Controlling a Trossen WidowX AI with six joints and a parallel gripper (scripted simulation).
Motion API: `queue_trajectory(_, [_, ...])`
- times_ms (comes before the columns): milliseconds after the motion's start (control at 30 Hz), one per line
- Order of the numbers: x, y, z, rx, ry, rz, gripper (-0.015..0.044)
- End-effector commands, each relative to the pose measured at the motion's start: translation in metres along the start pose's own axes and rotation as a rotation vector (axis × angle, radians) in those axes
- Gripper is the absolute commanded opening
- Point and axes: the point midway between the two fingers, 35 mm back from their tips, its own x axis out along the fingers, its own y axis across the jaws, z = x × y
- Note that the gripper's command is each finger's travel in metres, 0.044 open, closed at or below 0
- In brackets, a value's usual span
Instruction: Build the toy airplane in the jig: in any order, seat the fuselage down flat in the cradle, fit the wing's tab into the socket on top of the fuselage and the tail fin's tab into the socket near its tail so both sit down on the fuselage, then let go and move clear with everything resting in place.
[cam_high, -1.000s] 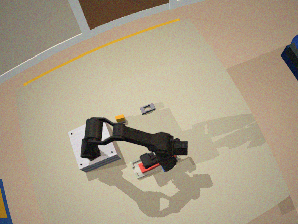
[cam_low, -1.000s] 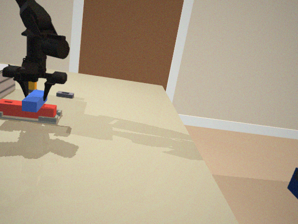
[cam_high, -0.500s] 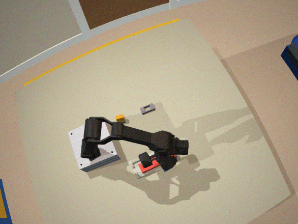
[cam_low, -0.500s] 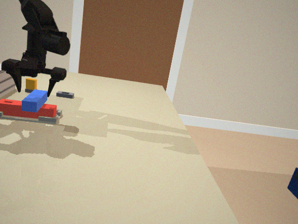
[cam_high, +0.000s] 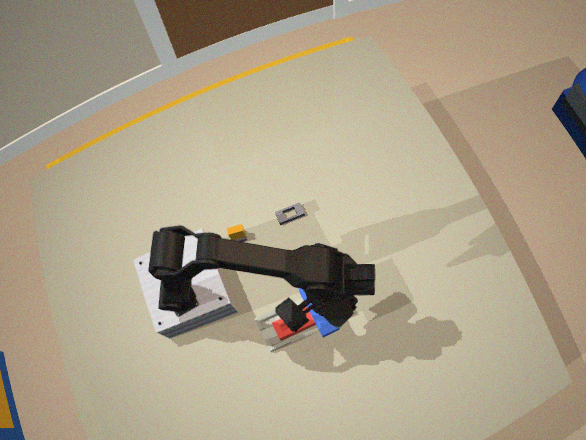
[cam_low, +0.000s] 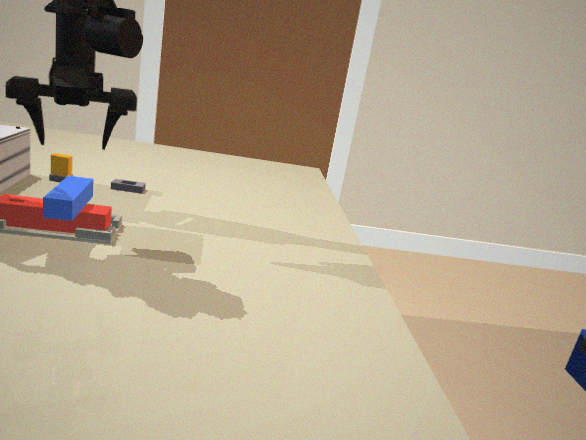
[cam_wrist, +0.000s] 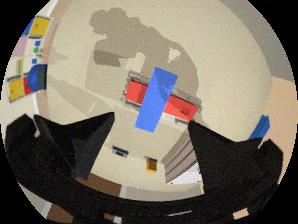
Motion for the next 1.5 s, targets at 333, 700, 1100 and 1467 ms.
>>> queue_trajectory(333, [-0.002,0.001,0.001,-1.163,0.004,-0.004,0.0440])
queue_trajectory(700, [-0.002,0.003,-0.001,-1.163,0.004,-0.003,0.0440])
queue_trajectory(1100, [-0.005,0.025,-0.182,-1.163,0.011,0.010,0.0440])
queue_trajectory(1467, [0.002,-0.035,-0.299,-1.164,0.029,0.010,0.0440])
